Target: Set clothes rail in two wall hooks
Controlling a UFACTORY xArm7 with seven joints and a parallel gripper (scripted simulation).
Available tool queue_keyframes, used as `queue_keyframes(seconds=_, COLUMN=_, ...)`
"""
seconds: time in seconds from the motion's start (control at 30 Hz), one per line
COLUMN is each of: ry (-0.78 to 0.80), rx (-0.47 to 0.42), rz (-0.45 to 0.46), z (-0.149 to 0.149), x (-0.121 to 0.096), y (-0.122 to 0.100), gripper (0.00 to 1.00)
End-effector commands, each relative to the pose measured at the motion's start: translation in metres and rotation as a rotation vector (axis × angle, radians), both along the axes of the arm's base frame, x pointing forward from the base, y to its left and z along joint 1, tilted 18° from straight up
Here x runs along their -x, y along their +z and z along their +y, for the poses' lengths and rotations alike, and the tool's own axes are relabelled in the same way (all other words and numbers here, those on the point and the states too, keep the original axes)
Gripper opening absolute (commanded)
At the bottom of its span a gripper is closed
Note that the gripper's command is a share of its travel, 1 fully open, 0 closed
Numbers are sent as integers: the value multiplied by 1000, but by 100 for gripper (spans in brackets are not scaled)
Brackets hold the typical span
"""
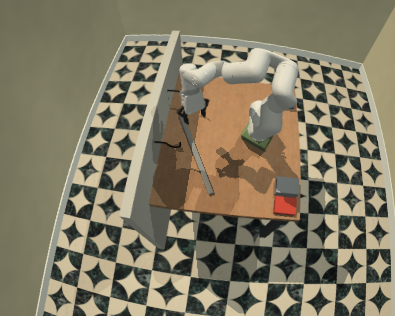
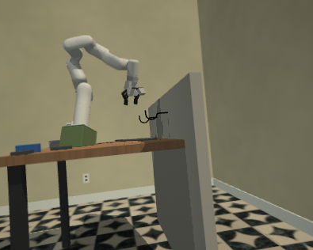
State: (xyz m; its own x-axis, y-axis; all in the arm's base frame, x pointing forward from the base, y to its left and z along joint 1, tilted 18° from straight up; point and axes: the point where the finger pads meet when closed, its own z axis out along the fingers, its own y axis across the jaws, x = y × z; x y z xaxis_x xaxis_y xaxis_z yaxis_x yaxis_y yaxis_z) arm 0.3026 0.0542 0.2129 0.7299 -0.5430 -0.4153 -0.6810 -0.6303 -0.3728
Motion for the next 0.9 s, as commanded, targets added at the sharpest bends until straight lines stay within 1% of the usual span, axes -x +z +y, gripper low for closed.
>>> queue_keyframes(seconds=0.0, ry=-92, rx=127, rz=8, z=18, x=1, y=4, gripper=100)
queue_keyframes(seconds=0.03, ry=-108, rx=146, rz=7, z=20, x=1, y=4, gripper=100)
queue_keyframes(seconds=0.07, ry=-108, rx=146, rz=7, z=20, x=1, y=4, gripper=100)
queue_keyframes(seconds=0.17, ry=-172, rx=207, rz=-10, z=31, x=2, y=8, gripper=100)
queue_keyframes(seconds=0.23, ry=-172, rx=207, rz=-10, z=31, x=2, y=8, gripper=100)
queue_keyframes(seconds=0.37, ry=-274, rx=278, rz=-54, z=43, x=3, y=13, gripper=100)
queue_keyframes(seconds=0.87, ry=-277, rx=280, rz=-55, z=47, x=3, y=15, gripper=100)
